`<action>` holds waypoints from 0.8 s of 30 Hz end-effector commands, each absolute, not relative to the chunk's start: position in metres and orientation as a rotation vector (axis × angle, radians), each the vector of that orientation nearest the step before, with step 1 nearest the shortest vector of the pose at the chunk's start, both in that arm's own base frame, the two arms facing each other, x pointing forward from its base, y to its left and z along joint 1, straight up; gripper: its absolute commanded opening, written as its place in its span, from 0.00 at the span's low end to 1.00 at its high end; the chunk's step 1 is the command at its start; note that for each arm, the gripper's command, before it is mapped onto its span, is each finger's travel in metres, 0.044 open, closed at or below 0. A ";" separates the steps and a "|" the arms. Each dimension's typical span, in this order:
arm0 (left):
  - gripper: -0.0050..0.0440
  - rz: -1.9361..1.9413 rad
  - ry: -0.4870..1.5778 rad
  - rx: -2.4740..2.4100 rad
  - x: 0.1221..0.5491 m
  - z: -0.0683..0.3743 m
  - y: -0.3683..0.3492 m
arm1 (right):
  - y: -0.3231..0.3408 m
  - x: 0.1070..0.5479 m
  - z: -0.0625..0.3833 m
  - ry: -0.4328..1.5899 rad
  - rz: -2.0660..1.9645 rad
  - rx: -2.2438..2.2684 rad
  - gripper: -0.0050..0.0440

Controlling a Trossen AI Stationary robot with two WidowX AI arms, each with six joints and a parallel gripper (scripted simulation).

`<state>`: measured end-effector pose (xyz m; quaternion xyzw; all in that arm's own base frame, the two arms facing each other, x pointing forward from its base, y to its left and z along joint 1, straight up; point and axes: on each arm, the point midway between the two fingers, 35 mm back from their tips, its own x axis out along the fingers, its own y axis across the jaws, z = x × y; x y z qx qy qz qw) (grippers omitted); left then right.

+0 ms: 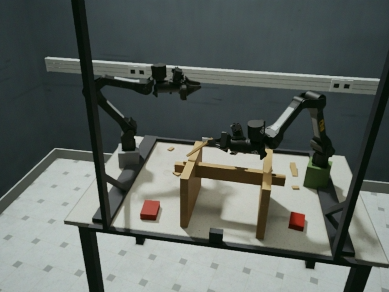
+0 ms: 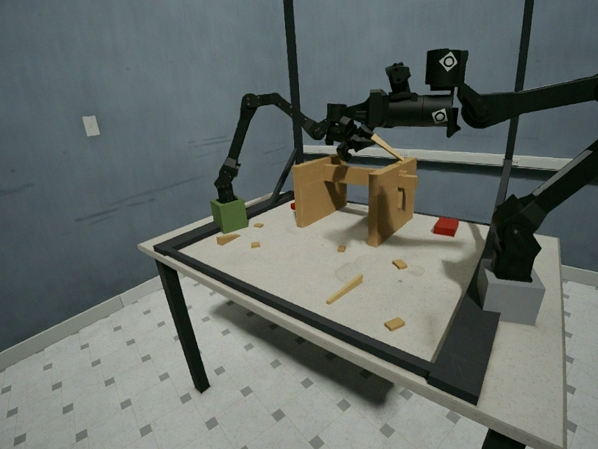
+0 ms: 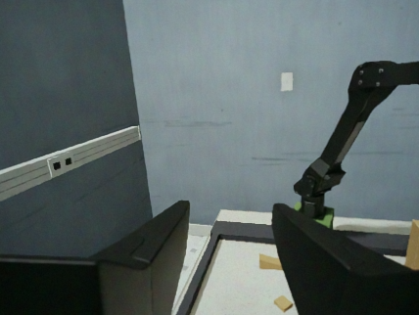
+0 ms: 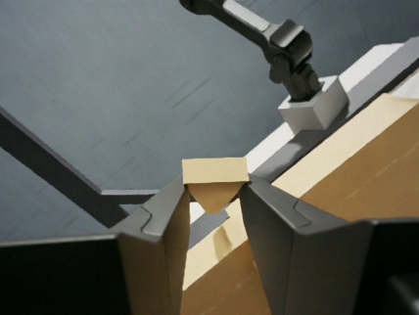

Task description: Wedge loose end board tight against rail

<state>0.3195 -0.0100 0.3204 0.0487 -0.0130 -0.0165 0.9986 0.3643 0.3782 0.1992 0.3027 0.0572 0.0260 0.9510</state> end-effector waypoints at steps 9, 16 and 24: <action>0.46 0.003 -0.063 -0.002 0.313 0.326 0.001 | 0.371 0.364 0.221 0.098 0.060 0.642 0.12; 0.46 0.002 -0.067 -0.001 0.313 0.328 0.001 | 0.364 0.367 0.238 0.090 0.063 0.656 0.12; 0.46 0.002 -0.067 -0.001 0.313 0.328 0.001 | 0.356 0.369 0.273 0.146 0.138 0.592 0.12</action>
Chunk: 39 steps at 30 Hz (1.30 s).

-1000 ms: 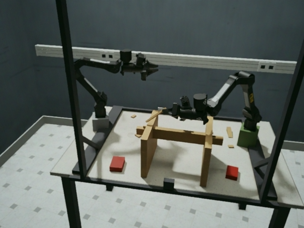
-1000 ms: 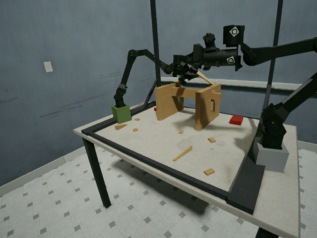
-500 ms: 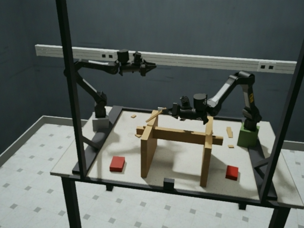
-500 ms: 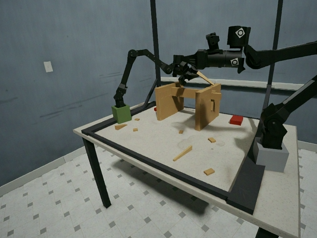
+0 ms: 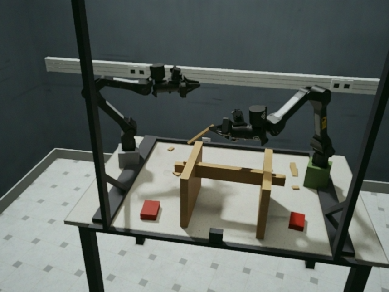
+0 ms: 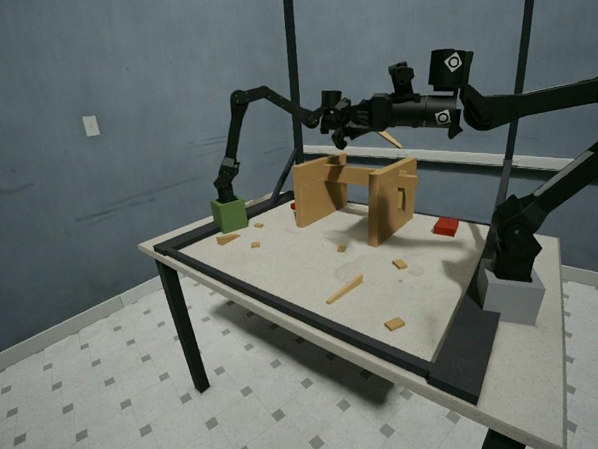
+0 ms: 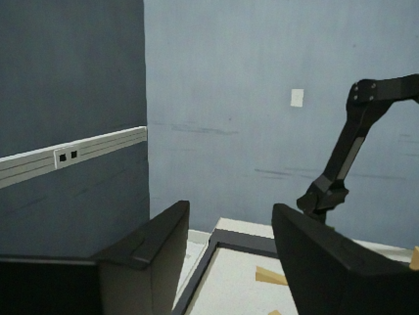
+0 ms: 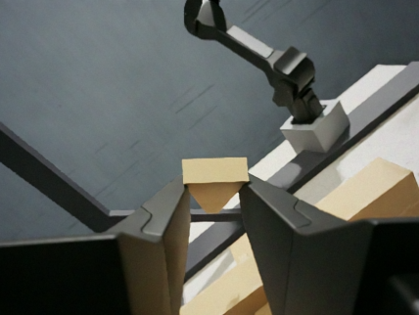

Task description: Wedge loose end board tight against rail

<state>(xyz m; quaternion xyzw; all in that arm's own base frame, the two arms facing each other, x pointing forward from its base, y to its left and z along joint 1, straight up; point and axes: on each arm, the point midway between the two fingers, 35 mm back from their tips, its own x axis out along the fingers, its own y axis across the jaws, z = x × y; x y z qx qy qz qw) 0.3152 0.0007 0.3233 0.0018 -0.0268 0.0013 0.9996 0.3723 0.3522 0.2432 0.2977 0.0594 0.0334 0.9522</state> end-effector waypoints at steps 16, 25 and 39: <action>0.46 0.002 -0.067 -0.001 0.313 0.328 0.001 | 0.363 0.327 0.297 0.449 0.505 0.238 0.12; 0.46 0.002 -0.067 -0.001 0.313 0.328 0.001 | 0.354 0.290 0.305 0.585 0.686 0.109 0.12; 0.46 0.002 -0.067 -0.001 0.313 0.328 0.001 | 0.322 0.211 0.316 0.821 1.003 -0.048 0.12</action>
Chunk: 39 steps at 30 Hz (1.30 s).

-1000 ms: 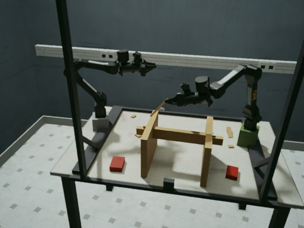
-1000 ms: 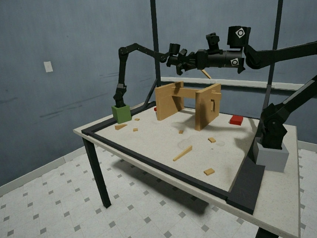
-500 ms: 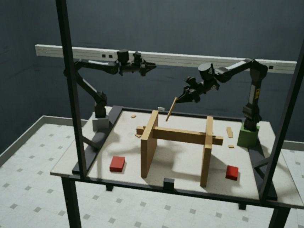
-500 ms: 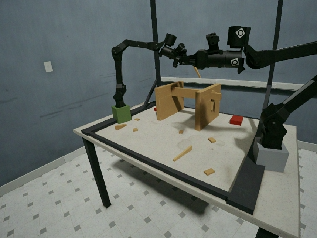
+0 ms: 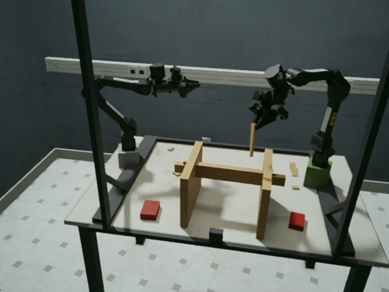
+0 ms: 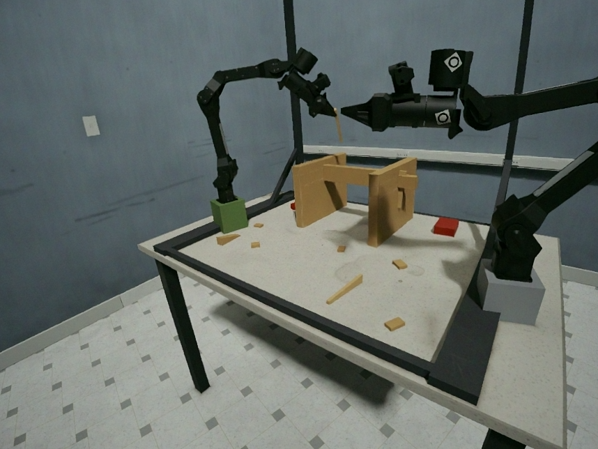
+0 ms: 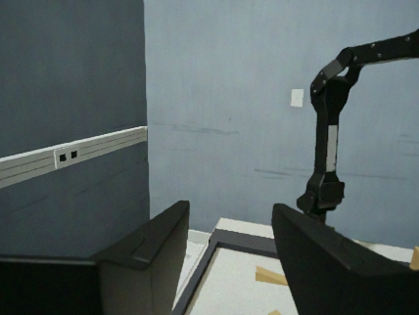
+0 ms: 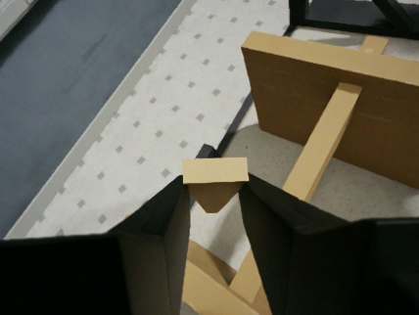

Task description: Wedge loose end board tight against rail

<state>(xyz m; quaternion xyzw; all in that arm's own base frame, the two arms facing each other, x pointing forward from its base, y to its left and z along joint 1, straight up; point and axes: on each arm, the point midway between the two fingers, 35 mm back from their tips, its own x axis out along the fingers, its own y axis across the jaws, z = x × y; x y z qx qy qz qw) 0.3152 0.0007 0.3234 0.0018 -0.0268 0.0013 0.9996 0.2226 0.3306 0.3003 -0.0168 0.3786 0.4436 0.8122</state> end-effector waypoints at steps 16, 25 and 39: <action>0.46 0.002 -0.067 -0.001 0.313 0.328 0.001 | 0.300 0.136 0.278 1.050 1.335 -0.268 0.12; 0.46 0.002 -0.067 -0.001 0.313 0.328 0.001 | 0.305 0.142 0.258 0.897 1.489 -0.519 0.12; 0.46 0.002 -0.067 -0.001 0.313 0.328 0.001 | 0.304 0.142 0.255 0.669 1.641 -0.749 0.12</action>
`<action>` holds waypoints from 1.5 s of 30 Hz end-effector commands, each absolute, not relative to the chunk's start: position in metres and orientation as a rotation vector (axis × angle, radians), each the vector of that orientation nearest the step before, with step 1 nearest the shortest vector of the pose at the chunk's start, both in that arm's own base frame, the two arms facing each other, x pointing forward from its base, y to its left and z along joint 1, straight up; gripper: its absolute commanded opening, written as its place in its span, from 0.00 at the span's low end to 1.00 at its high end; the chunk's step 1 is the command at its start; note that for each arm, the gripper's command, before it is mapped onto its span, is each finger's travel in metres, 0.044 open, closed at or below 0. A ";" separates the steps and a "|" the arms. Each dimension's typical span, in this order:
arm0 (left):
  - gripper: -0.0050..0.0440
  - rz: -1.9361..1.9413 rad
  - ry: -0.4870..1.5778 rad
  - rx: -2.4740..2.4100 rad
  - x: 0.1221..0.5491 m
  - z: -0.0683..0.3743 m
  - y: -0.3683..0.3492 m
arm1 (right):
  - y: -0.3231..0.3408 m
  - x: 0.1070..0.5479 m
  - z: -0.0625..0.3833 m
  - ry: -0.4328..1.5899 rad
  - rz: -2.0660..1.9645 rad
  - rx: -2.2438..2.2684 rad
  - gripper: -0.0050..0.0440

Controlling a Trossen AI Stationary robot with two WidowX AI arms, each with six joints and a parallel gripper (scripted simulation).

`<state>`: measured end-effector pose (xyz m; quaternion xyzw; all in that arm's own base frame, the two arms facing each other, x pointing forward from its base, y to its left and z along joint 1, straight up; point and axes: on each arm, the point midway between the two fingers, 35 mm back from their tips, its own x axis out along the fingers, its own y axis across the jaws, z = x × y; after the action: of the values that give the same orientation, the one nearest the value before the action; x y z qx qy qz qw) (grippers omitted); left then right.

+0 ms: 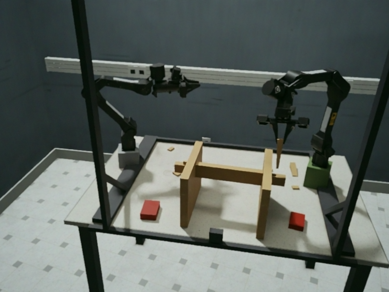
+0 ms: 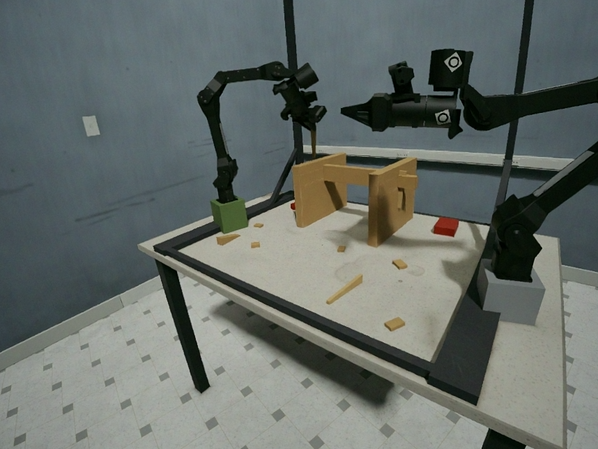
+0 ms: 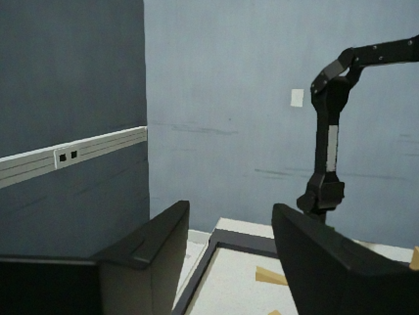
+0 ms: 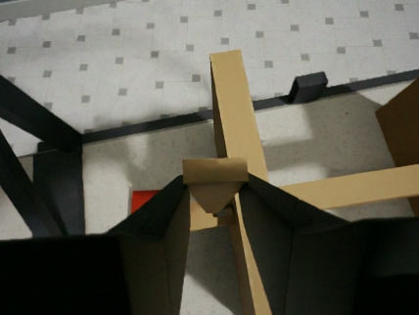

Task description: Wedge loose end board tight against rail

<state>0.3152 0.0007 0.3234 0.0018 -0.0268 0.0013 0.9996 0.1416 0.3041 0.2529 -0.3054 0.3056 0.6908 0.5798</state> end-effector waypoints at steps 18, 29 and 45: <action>0.46 0.002 -0.067 -0.001 0.313 0.328 0.001 | 0.301 0.139 0.253 0.593 1.666 -0.805 0.12; 0.46 0.002 -0.067 -0.001 0.313 0.328 0.001 | 0.301 0.139 0.245 0.579 1.669 -0.816 0.12; 0.46 0.002 -0.067 -0.001 0.313 0.328 0.001 | 0.302 0.139 0.237 0.569 1.668 -0.816 0.12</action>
<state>0.3152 0.0007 0.3234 0.0018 -0.0268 0.0013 0.9996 0.1414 0.3037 0.2286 -0.3455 0.2565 0.7086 0.5592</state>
